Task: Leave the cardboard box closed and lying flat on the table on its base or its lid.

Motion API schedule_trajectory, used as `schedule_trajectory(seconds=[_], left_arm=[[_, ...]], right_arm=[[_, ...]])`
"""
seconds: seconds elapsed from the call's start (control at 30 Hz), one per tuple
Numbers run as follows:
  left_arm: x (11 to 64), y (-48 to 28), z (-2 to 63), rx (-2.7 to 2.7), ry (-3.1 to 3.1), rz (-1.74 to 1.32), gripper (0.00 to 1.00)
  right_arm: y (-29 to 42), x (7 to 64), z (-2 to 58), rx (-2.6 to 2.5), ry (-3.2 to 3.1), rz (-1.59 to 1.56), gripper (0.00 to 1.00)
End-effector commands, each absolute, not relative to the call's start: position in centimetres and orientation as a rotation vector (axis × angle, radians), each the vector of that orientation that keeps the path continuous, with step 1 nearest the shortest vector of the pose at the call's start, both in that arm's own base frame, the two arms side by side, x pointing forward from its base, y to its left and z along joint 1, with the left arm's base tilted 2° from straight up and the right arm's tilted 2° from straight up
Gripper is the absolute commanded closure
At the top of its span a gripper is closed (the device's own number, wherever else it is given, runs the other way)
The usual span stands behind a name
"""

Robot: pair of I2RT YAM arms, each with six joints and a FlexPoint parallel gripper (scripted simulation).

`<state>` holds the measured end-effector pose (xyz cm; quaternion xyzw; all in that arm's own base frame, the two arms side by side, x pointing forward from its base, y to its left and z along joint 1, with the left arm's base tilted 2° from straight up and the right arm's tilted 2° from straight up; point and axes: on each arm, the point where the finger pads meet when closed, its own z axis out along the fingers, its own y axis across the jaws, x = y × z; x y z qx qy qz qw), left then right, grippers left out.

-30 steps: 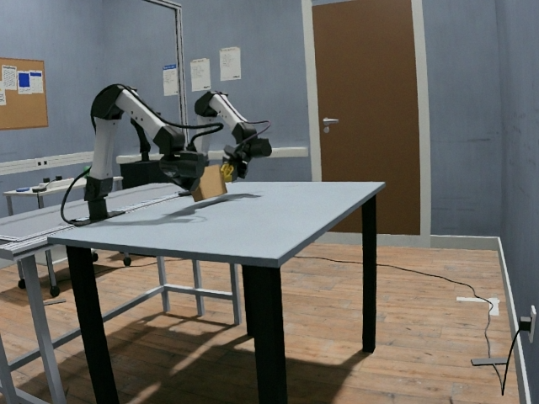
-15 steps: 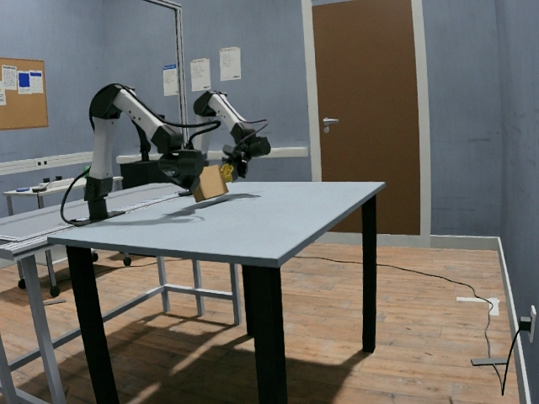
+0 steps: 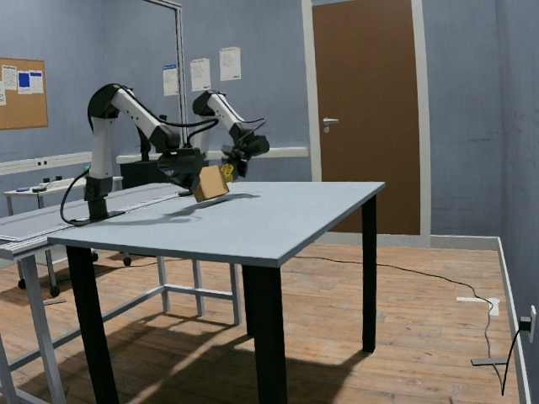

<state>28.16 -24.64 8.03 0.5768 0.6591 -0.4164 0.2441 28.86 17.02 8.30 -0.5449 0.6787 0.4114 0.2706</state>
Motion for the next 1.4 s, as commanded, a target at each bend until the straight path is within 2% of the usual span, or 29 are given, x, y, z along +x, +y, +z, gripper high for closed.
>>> schedule_trajectory(seconds=[0.0,1.37], left_arm=[[27.85,-25.75,9.16,1.611,1.694,-1.106,1.00],[28.40,-25.83,9.17,1.660,1.551,-0.926,1.00]], right_arm=[[17.96,28.82,8.99,-1.493,1.762,1.081,1.00],[17.98,29.38,8.92,-1.552,1.629,0.898,1.00]])
